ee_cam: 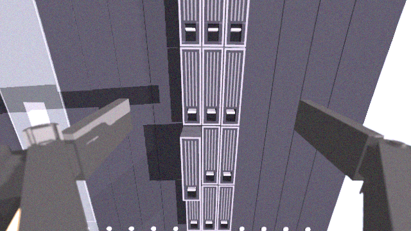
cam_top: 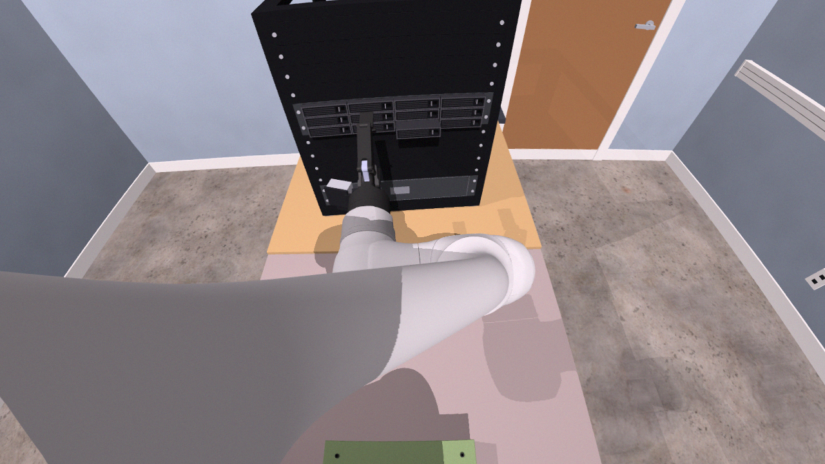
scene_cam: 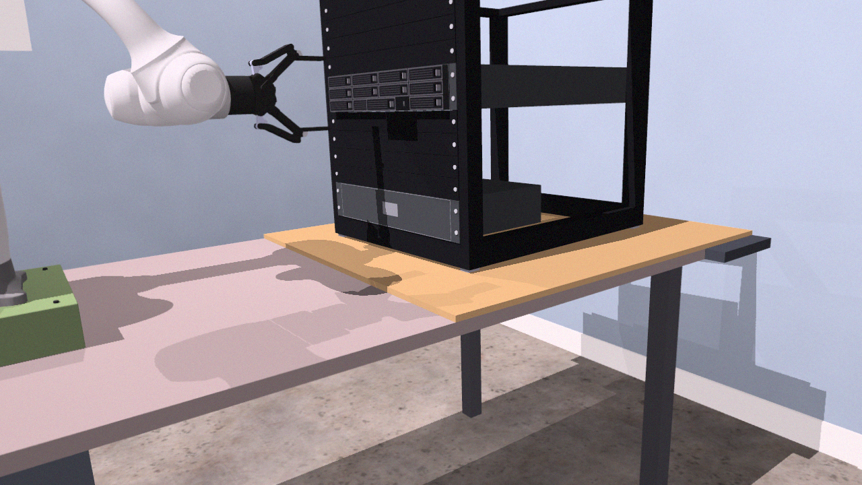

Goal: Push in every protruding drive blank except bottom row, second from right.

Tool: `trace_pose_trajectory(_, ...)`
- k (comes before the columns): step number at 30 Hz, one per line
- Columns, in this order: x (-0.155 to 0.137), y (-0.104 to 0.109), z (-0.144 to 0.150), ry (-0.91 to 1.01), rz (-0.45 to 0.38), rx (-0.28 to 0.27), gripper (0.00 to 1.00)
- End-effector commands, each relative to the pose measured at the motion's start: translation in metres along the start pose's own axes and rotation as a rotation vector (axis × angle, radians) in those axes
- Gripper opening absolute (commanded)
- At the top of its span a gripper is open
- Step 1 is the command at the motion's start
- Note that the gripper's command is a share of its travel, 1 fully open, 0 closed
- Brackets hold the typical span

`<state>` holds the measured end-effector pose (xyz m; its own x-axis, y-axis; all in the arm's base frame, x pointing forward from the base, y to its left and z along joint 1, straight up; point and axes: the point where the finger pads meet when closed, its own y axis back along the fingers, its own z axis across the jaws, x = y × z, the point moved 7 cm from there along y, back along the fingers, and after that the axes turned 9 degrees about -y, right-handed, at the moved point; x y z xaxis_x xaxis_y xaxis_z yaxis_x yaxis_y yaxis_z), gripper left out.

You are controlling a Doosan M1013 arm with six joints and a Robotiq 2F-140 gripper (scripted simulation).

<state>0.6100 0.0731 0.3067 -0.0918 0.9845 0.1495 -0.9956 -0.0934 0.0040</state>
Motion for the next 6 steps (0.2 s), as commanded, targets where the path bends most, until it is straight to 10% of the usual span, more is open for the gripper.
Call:
trace_pose_trajectory(1, -0.0002, 0.001, 0.0013, -0.001, 0.003, -0.004, 1.0)
trace_pose_trajectory(6, -0.0002, 0.001, 0.0013, -0.001, 0.003, -0.004, 1.0)
